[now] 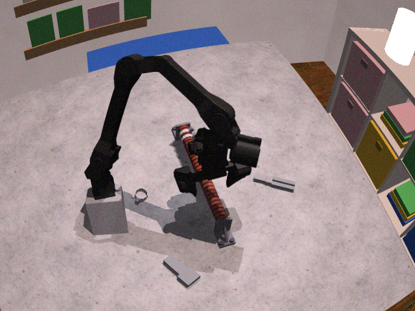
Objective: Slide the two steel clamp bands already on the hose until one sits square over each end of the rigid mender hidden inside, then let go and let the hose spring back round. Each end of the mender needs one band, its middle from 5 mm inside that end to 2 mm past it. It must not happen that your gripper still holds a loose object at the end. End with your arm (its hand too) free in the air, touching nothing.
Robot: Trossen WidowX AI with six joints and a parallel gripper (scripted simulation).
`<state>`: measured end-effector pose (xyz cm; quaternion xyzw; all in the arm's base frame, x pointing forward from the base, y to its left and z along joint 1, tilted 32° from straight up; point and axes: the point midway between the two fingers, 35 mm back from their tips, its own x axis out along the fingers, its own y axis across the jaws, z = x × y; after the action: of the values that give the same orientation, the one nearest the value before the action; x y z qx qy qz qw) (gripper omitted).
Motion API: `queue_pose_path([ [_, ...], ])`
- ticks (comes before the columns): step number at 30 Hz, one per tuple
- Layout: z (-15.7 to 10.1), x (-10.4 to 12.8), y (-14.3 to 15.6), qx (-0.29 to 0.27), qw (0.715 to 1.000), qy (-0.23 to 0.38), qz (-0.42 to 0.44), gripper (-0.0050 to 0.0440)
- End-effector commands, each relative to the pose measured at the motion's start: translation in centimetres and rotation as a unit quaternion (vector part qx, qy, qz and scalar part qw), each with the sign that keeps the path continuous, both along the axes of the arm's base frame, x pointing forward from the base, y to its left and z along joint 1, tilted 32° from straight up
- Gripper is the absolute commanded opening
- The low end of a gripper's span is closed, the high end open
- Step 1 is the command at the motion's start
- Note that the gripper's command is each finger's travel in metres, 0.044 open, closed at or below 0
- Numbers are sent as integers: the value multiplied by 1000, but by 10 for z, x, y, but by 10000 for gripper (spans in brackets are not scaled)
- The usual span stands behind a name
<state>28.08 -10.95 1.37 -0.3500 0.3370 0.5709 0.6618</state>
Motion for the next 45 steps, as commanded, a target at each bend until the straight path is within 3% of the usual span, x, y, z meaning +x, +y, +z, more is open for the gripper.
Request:
queue_pose_path([
  [1,-2,-1,-2,0,1000,4,2,440],
  [6,-5,0,0,0,1000,4,2,440],
  [10,-40,4,22,0,1000,4,2,440],
  [26,-40,4,22,0,1000,4,2,440],
  [35,-40,4,22,0,1000,4,2,224],
  [45,-40,4,22,0,1000,4,2,160],
])
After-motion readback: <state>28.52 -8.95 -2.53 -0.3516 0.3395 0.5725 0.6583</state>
